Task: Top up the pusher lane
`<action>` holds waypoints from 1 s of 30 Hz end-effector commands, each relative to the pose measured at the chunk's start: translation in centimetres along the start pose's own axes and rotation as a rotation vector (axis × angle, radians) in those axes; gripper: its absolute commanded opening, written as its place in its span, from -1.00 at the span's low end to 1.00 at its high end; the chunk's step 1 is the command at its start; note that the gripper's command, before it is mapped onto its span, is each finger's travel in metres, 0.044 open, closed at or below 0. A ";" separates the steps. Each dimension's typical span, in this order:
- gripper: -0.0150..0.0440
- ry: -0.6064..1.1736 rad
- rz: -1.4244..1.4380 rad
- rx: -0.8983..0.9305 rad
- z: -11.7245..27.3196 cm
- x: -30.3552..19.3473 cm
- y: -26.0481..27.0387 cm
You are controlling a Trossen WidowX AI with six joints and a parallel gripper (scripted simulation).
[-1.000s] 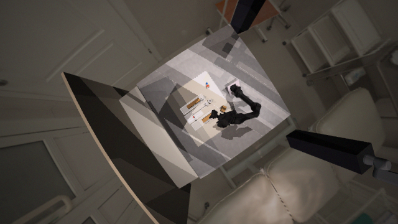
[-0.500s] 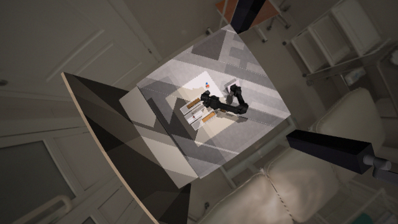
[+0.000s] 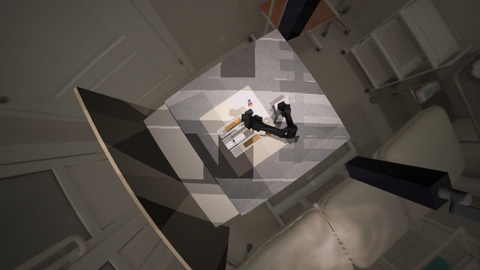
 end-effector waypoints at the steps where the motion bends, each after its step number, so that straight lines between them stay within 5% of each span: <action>1: 1.00 0.000 -0.008 0.005 -0.8 -0.1 0.0; 30: 1.00 0.000 -0.008 0.007 -5.6 -0.1 0.1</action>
Point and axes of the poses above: the point midway between the two fingers, 35 mm back from their tips, its own z axis back along the fingers, its own y axis across the jaws, x = y × z, the point moved 3 cm from there along z, back along the fingers, and after that the axes turned 8 degrees about -z, right-handed, at the moved point
